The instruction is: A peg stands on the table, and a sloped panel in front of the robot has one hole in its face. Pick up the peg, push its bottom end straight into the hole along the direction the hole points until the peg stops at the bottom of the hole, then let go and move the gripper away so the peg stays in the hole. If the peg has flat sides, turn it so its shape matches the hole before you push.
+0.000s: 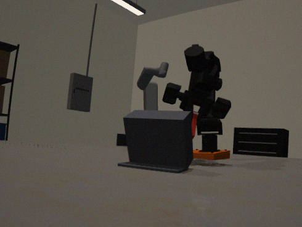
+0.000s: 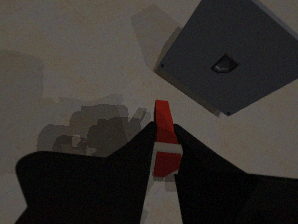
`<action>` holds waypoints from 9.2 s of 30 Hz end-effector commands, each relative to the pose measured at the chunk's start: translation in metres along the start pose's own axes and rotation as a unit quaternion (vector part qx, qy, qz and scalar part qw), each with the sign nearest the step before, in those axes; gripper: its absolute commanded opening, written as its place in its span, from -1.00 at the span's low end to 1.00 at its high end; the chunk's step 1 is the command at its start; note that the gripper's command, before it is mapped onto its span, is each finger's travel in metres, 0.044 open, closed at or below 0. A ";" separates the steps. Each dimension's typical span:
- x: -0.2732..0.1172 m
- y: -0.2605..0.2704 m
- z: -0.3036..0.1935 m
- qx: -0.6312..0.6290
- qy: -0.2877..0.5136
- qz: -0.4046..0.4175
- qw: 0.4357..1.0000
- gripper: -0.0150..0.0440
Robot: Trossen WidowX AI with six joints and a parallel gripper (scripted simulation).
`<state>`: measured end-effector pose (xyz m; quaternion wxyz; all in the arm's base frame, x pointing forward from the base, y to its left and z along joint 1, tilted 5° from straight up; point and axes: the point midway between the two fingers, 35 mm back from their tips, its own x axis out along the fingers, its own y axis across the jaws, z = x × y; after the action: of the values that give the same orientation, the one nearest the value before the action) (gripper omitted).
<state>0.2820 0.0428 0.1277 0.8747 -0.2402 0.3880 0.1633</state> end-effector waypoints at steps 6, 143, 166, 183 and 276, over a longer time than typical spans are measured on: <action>-0.001 -0.003 -0.002 0.026 -0.025 -0.012 0.999 -0.49; 0.035 -0.043 0.000 0.214 -0.235 -0.102 0.943 -0.49; 0.048 -0.047 0.006 0.211 -0.239 -0.103 0.942 -0.49; 0.050 -0.047 0.006 0.211 -0.239 -0.103 0.942 -0.49; 0.075 -0.057 0.018 0.210 -0.243 -0.103 0.941 1.00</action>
<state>0.3698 0.0136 0.0969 0.9851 -0.0426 0.1618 0.0411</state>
